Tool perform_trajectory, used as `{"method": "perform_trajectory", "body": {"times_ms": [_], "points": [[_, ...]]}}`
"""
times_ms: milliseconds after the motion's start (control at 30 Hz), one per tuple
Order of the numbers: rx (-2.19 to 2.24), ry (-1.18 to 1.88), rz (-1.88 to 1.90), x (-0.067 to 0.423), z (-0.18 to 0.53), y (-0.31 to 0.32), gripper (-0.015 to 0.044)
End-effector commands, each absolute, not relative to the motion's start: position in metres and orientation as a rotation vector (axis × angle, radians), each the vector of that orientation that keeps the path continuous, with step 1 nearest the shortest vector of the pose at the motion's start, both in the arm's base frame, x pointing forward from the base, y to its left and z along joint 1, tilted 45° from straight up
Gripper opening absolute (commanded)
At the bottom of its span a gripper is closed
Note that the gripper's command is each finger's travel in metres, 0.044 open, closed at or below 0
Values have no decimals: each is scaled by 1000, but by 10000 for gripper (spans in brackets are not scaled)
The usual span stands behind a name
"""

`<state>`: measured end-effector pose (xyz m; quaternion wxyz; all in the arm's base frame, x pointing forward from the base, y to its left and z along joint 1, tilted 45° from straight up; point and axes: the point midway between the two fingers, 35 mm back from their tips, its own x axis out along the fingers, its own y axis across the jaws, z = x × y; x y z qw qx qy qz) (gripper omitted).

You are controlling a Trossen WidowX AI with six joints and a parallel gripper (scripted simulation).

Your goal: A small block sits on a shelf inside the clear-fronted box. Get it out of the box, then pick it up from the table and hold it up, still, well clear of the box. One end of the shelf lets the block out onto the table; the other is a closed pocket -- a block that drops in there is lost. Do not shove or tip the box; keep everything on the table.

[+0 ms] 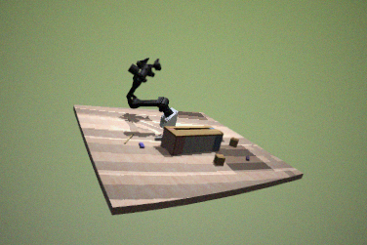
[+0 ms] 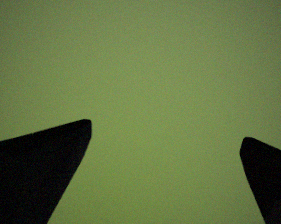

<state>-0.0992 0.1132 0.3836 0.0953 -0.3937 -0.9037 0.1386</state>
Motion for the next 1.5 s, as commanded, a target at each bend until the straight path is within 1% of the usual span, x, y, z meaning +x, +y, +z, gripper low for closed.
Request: {"method": "perform_trajectory", "body": {"times_ms": [0, 67, 167, 267, 433, 600, 833, 1067, 1267, 1467], "points": [[-1170, -2659, 440, -97, 384, 115, 400], [-1182, -2489, 660, -82, 388, 130, 400], [-1157, -2049, 1072, -44, 391, 162, 400], [-1072, -1566, 1355, -3, 385, 190, 400], [-939, -1062, 1518, 40, 371, 213, 400], [-781, -591, 1564, 80, 351, 230, 400], [-520, 36, 1463, 135, 312, 241, 400], [-241, 571, 1191, 184, 266, 239, 400], [-1, 934, 843, 218, 223, 226, 400], [225, 1184, 411, 245, 181, 203, 400]]}}
